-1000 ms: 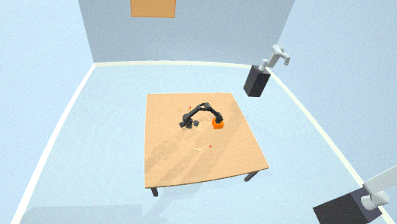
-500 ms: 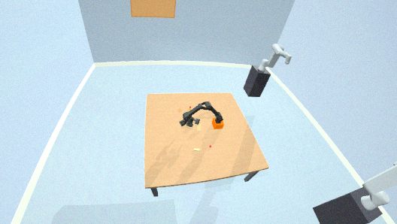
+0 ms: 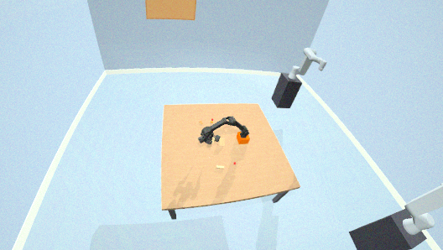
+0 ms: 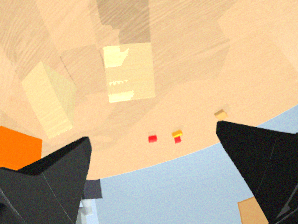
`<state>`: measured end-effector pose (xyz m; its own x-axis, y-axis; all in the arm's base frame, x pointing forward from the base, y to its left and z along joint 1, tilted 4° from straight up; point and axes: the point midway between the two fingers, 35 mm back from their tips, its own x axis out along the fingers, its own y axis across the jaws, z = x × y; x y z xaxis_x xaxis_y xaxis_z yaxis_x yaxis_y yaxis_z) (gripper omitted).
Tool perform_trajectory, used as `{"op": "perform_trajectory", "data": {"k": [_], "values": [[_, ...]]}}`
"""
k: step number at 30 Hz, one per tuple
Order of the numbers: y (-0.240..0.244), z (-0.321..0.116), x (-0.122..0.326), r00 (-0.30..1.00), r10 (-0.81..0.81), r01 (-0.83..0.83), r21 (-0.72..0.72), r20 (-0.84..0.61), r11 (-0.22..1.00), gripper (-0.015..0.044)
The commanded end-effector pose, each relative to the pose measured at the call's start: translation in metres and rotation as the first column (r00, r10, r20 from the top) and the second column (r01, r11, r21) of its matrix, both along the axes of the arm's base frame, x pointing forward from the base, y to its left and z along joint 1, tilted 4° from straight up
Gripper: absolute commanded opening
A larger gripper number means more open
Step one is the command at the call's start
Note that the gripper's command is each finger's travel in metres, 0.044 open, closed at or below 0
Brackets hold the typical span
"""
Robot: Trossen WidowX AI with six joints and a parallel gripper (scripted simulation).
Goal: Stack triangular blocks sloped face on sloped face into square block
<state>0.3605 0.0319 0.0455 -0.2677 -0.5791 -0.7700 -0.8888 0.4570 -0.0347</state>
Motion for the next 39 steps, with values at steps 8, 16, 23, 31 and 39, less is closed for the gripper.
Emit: {"op": "perform_trajectory", "data": {"k": [8,16,23,31,39], "values": [[0.028,-0.018,0.007,1.0,0.008,-0.008,0.007,0.005,1.0,0.044],[-0.008,-0.066,-0.01,0.998,-0.041,0.04,-0.009,-0.052,0.999,0.044],[-0.029,-0.092,-0.027,0.994,-0.071,0.069,-0.018,-0.087,0.997,0.044],[-0.029,-0.092,-0.027,0.994,-0.071,0.069,-0.018,-0.087,0.997,0.044],[-0.029,-0.091,-0.026,0.994,-0.077,0.076,-0.016,-0.082,0.997,0.0309]]}}
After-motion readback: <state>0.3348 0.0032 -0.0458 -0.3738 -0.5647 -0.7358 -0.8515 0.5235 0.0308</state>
